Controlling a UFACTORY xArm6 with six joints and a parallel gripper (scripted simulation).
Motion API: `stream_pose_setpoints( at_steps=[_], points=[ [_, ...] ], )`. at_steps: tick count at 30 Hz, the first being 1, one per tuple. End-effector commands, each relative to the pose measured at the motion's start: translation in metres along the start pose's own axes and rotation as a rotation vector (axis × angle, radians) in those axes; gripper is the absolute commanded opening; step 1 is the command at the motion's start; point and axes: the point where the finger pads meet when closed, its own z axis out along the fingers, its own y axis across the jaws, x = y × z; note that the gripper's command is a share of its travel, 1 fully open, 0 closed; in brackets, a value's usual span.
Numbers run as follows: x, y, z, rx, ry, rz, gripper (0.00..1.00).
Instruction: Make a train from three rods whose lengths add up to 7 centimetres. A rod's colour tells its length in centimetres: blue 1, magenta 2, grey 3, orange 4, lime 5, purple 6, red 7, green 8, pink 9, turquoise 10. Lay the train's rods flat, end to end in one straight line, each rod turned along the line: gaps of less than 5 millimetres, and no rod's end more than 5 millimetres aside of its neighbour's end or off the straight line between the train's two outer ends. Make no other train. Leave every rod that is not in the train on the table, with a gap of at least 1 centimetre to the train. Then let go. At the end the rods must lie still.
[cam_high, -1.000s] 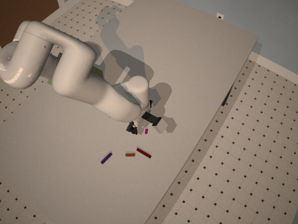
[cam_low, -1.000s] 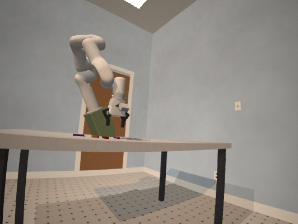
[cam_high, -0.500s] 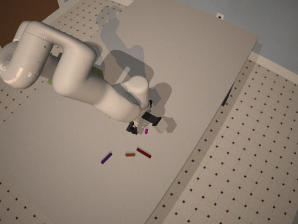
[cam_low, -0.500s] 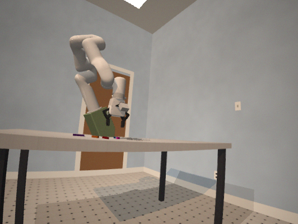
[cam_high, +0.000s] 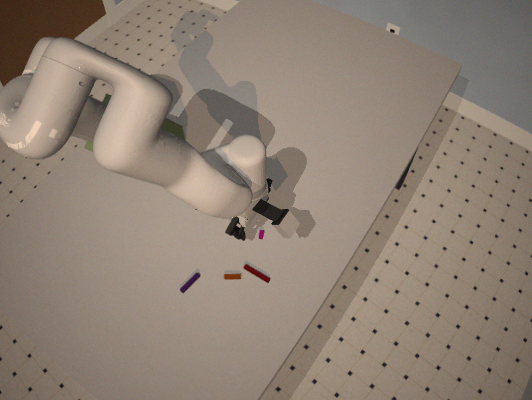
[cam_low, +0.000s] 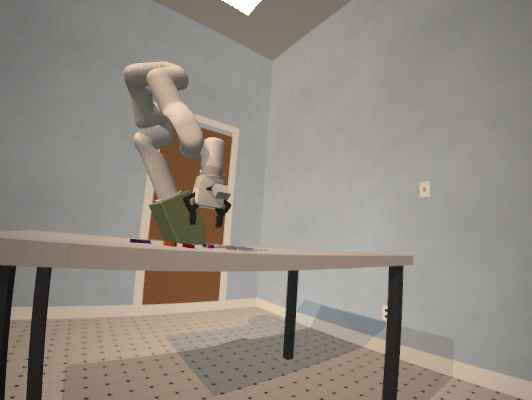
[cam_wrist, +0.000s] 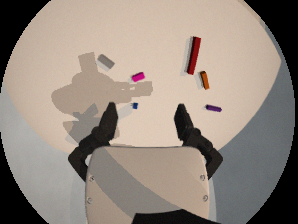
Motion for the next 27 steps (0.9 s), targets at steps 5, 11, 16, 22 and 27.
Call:
stream_pose_setpoints(
  at_steps=[5, 11, 16, 22, 27],
  points=[
    [0.001, 0.000, -0.001, 0.001, 0.003, 0.000, 1.00],
    [0.001, 0.000, -0.001, 0.001, 0.003, 0.000, 1.00],
    [0.001, 0.000, -0.001, 0.001, 0.003, 0.000, 1.00],
    [0.001, 0.000, -0.001, 0.001, 0.003, 0.000, 1.00],
    [-0.009, -0.005, -0.003, 0.001, 0.003, 0.039, 1.00]
  ],
)
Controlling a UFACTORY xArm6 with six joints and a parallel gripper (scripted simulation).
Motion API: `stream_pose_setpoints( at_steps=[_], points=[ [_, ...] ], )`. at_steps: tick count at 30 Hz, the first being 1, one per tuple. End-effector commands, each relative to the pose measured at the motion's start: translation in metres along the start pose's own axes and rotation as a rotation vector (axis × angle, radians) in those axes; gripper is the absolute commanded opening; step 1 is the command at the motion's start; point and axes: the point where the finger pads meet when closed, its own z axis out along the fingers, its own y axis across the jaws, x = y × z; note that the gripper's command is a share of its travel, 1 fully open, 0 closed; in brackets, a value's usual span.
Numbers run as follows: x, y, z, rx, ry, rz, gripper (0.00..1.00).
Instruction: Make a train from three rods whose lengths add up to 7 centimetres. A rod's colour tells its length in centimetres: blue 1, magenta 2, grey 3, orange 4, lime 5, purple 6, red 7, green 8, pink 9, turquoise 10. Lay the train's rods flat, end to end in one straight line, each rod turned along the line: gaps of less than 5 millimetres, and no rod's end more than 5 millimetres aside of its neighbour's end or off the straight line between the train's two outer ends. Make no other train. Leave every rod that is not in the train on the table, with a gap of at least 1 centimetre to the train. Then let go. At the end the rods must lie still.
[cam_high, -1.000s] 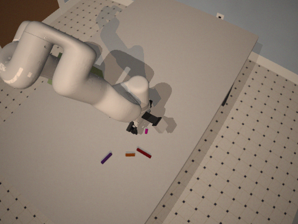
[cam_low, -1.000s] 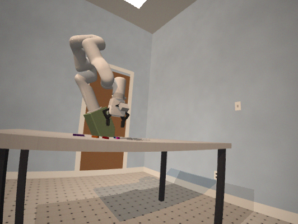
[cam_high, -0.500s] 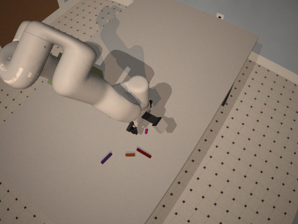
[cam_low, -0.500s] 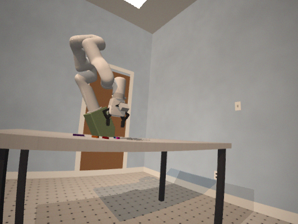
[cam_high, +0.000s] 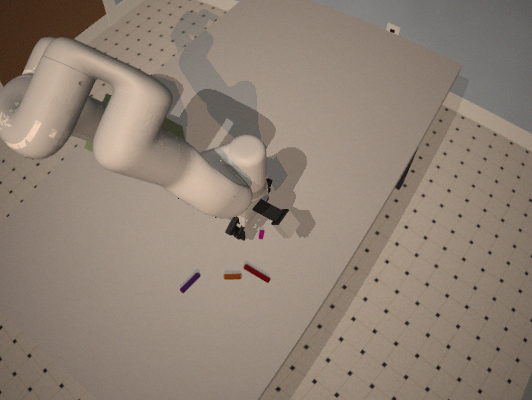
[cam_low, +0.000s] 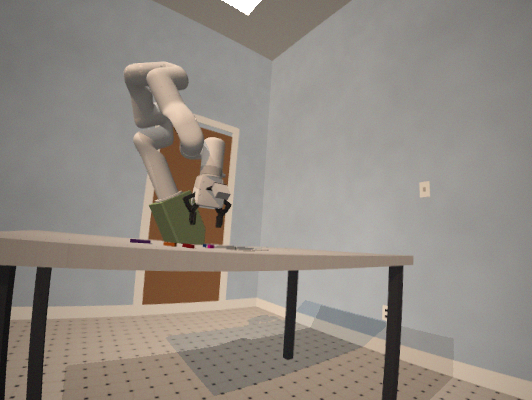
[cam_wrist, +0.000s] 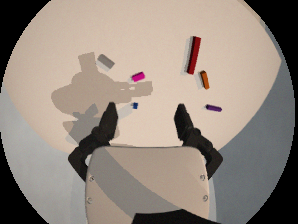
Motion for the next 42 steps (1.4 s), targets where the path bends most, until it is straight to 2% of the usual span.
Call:
stream_pose_setpoints(
  at_steps=[1, 2, 4, 6, 8, 9, 42],
  points=[
    [-0.018, -0.010, -0.005, 0.001, 0.002, 0.071, 1.00],
    [-0.028, -0.014, -0.007, 0.001, 0.002, 0.109, 1.00],
    [-0.028, -0.014, -0.007, 0.001, 0.002, 0.109, 1.00],
    [-0.044, -0.020, -0.010, 0.001, 0.001, 0.167, 1.00],
    [-0.048, -0.021, -0.010, 0.001, 0.001, 0.181, 1.00],
    [-0.048, -0.021, -0.010, 0.001, 0.001, 0.181, 0.24],
    [-0.048, -0.021, -0.010, 0.001, 0.001, 0.181, 0.24]
  ],
)
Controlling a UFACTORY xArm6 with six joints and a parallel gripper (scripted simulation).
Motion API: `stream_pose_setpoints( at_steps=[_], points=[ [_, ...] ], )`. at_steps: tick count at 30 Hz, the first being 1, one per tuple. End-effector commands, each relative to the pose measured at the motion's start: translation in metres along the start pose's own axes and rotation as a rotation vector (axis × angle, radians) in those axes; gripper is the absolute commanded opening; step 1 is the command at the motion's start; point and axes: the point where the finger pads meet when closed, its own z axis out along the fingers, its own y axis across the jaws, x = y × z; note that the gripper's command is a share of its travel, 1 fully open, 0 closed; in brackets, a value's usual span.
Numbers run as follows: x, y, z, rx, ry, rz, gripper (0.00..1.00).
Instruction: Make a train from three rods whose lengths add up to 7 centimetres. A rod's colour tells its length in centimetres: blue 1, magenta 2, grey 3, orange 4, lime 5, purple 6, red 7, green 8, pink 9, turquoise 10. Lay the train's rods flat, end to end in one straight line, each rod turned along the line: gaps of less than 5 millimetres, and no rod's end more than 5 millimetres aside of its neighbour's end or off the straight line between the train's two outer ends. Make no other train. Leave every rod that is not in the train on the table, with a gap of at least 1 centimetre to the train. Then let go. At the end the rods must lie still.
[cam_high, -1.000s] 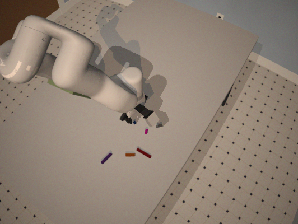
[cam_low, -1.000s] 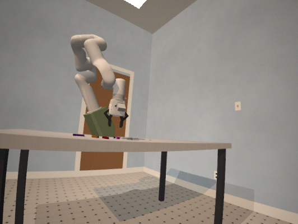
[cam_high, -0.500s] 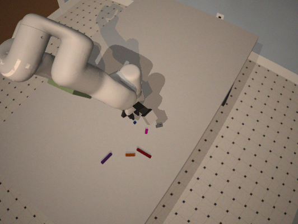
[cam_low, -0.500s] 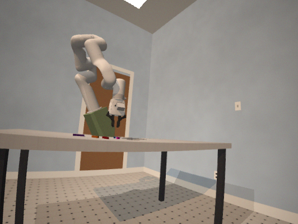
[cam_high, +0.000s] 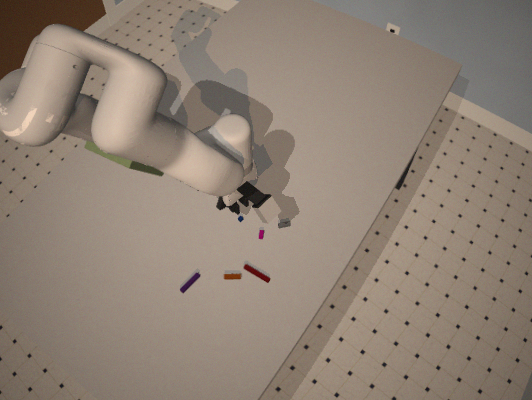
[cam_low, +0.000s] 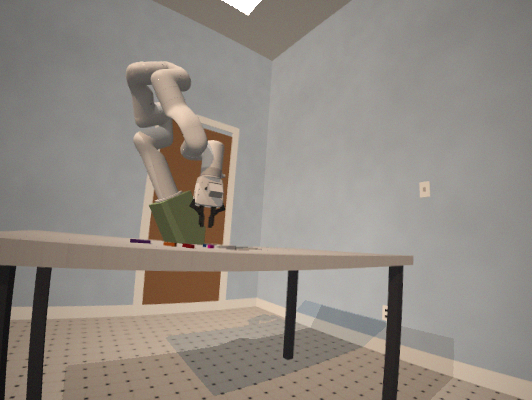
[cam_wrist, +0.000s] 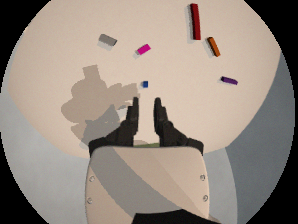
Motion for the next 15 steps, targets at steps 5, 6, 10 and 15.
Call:
stream_pose_setpoints(
  at_steps=[5, 6, 10, 15],
  points=[
    [0.0010, -0.0005, -0.0005, 0.001, 0.002, 0.000, 0.24],
    [0.0010, -0.0005, -0.0004, 0.001, 0.002, 0.000, 0.24],
    [0.0010, -0.0005, 0.0009, 0.001, 0.003, 0.001, 0.24],
    [0.0010, -0.0006, 0.0025, 0.002, 0.003, 0.001, 0.24]
  ],
)
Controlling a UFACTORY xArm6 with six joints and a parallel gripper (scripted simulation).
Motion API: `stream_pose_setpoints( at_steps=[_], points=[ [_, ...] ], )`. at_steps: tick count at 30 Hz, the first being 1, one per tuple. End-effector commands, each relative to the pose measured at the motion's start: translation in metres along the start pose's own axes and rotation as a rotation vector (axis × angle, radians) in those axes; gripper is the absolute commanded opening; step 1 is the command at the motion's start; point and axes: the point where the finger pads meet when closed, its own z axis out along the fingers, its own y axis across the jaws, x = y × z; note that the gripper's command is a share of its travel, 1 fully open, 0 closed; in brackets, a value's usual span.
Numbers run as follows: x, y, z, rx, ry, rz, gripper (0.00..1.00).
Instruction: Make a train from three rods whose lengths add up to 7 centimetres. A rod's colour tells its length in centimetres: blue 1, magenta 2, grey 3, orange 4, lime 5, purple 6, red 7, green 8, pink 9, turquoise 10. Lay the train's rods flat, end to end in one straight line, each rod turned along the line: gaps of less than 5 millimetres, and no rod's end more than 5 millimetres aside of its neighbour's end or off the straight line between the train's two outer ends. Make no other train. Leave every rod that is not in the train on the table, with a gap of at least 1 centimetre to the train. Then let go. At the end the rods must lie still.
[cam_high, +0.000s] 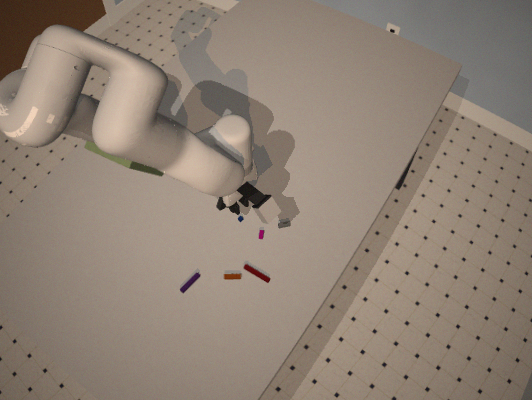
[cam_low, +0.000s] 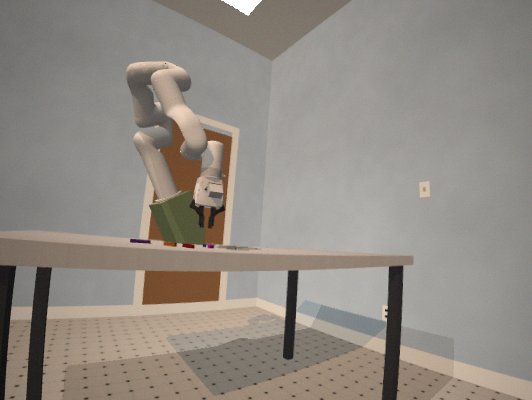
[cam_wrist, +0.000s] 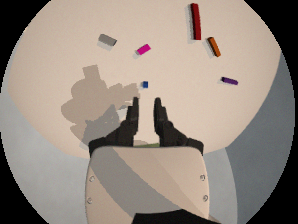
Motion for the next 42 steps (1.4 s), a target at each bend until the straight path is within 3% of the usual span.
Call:
stream_pose_setpoints(
  at_steps=[1, 42],
  points=[
    [0.001, -0.001, 0.002, 0.002, 0.003, 0.001, 0.24],
    [0.000, -0.001, 0.049, 0.002, 0.003, 0.001, 0.24]
  ],
)
